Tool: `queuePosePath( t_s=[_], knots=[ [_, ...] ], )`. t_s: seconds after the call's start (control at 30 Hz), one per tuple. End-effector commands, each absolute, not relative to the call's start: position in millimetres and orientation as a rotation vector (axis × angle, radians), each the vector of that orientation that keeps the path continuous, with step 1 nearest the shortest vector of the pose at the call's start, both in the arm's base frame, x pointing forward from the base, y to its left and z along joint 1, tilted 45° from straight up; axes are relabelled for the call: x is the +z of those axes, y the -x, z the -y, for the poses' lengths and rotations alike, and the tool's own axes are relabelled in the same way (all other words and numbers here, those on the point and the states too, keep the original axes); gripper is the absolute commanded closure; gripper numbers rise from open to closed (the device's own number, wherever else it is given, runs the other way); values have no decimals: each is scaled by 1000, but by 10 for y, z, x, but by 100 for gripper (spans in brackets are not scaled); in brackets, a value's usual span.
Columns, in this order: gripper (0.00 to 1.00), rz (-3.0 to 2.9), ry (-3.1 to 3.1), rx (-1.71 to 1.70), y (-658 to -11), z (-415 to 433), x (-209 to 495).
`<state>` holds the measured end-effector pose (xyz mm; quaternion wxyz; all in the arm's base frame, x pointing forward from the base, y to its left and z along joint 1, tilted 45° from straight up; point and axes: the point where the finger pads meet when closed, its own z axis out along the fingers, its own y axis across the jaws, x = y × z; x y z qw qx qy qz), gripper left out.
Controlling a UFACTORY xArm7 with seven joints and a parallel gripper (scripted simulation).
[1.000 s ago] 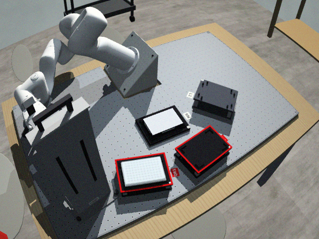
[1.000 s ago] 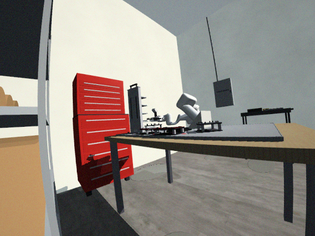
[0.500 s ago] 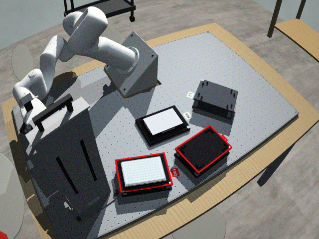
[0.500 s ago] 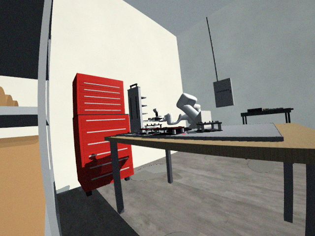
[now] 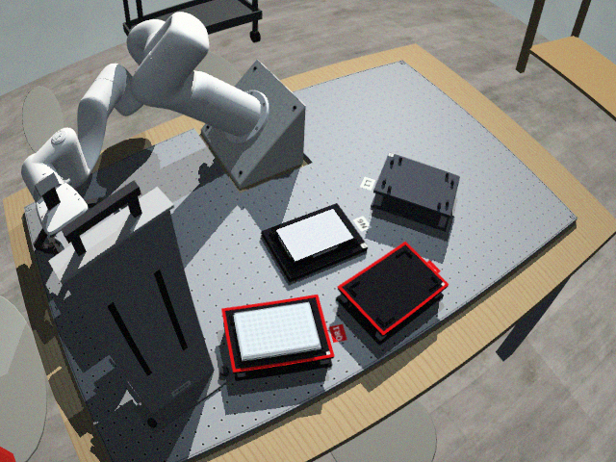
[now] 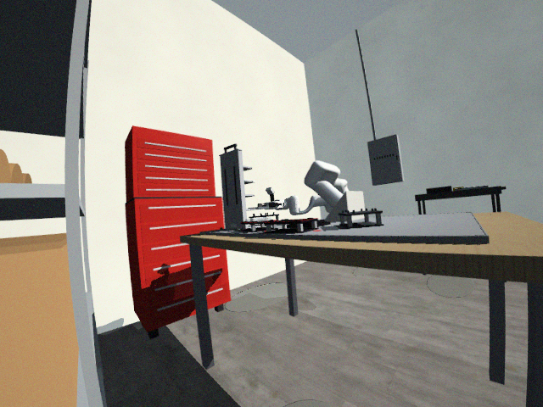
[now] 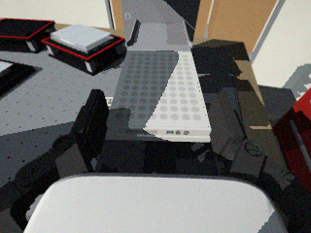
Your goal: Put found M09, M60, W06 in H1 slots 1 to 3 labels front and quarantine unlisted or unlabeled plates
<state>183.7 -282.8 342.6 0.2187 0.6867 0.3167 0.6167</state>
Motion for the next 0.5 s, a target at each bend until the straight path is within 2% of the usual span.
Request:
queuePosePath(
  t_s=[0.0, 0.47],
  knots=[
    [100, -879, -1900, 1704, -1793, 2825, 3436],
    [100, -879, -1900, 1704, -1562, 2846, 3469]
  ],
)
